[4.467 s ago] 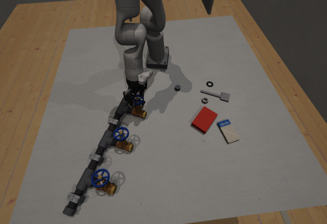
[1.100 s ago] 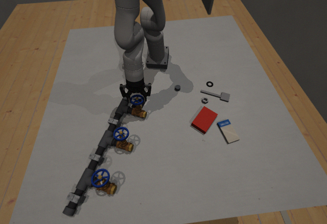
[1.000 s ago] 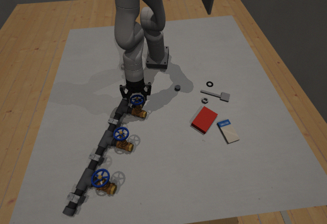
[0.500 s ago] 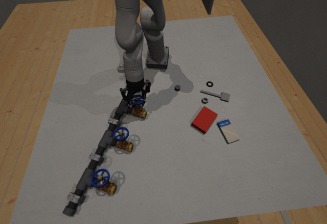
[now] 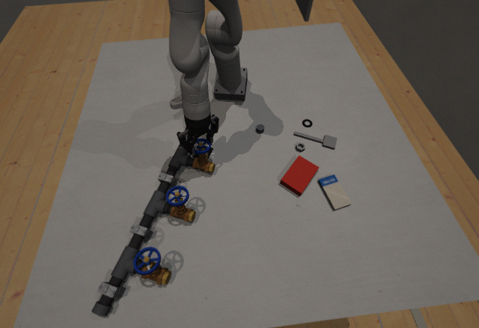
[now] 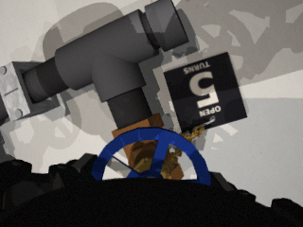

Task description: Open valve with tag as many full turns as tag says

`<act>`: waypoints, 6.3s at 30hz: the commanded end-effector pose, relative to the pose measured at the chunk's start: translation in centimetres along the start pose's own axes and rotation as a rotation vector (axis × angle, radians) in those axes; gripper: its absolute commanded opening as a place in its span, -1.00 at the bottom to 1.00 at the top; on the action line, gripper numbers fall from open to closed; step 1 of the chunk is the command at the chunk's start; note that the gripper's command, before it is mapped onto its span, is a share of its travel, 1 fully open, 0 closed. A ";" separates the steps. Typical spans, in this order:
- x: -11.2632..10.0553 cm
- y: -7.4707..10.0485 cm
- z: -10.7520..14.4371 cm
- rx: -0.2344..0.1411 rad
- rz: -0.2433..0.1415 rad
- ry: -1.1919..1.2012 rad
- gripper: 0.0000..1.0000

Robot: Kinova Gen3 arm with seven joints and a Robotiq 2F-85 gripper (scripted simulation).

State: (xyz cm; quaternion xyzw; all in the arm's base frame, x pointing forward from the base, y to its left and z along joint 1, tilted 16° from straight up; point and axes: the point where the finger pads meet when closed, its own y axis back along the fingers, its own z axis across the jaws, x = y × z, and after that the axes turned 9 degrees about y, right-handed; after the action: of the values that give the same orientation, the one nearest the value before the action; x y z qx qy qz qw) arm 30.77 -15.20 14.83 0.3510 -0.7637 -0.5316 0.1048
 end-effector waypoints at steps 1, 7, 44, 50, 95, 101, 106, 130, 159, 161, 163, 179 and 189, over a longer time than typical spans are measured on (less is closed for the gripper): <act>0.0 0.0 0.0 0.027 -0.015 0.035 0.42; 0.0 0.0 0.0 0.028 -0.015 0.067 0.42; 0.0 0.0 0.0 0.028 -0.014 0.083 1.00; 0.0 0.0 0.0 0.028 -0.014 0.082 1.00; 0.0 0.0 0.0 0.024 -0.021 -0.396 1.00; 0.0 0.0 0.0 0.022 -0.023 -0.571 1.00; 0.0 0.0 0.0 0.020 -0.025 -0.734 1.00; 0.0 0.0 0.0 0.010 -0.033 -1.482 1.00; 0.0 0.0 0.0 -0.007 -0.040 -2.421 1.00; 0.0 0.0 0.0 -0.007 -0.040 -2.448 1.00; 0.0 0.0 0.0 -0.008 -0.040 -2.474 1.00; 0.0 0.0 0.0 -0.014 -0.042 -2.754 1.00; 0.0 0.0 0.0 -0.017 -0.042 -2.852 1.00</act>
State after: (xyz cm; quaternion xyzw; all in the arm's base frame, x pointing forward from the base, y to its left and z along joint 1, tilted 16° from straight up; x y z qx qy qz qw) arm 30.78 -15.18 14.79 -0.4595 -0.2161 -0.4312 -0.7458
